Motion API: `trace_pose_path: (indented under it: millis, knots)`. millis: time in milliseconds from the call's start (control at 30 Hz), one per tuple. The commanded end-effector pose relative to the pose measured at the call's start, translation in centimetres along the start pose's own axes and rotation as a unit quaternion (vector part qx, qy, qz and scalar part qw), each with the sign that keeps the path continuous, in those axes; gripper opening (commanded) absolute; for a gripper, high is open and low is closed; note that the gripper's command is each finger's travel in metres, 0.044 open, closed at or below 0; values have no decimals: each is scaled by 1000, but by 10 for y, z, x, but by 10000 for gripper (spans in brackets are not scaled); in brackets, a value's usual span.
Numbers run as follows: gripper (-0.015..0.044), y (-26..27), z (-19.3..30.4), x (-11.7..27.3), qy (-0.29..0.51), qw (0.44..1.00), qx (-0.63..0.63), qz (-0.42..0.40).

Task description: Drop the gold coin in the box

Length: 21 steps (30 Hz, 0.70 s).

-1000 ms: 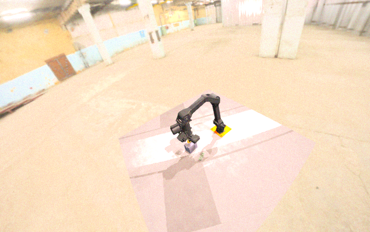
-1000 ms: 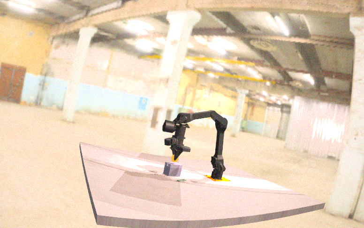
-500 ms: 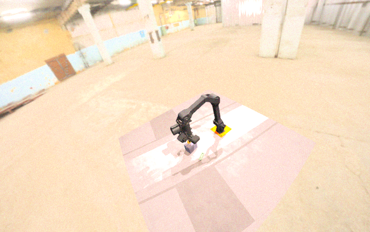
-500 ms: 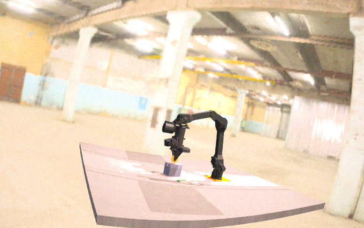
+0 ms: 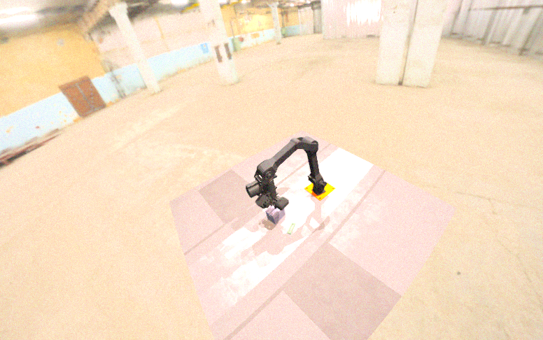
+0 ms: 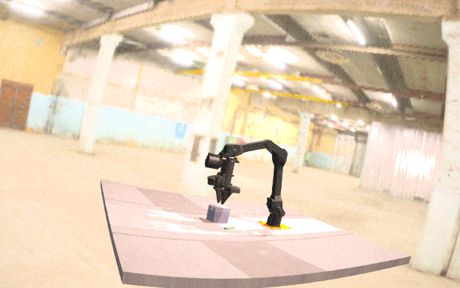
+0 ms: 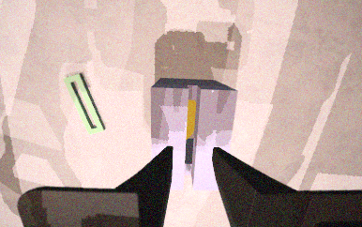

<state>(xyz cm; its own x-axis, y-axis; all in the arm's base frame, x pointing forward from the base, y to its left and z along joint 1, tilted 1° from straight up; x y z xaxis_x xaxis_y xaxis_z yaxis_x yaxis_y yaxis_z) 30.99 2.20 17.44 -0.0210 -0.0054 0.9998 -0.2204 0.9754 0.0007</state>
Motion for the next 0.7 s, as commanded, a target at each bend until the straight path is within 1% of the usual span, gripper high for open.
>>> trace_pose_path:
  millis: [0,133,467,500,600,667]
  knots:
    - [161,0,0,0,0,1000,0,0]
    - [161,0,0,0,0,1000,0,0]
    - [423,0,0,20,0,1000,0,0]
    - [440,0,0,25,0,1000,0,0]
    - [440,0,3,55,0,1000,0,0]
    - [440,1,4,62,0,1000,0,0]
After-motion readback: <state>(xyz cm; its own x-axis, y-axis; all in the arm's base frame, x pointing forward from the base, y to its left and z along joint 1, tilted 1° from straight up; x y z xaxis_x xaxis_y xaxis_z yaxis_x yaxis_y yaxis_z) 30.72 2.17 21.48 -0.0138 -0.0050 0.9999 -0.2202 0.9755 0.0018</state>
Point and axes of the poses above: the point midway between the two fingers, 35 mm back from their tips, its own x axis back along the fingers, its own y axis across the jaws, z = x × y, the point moved 5 cm from there along x, back along the fingers, and after that the axes turned 7 degrees about -x, right-handed, at the moved point
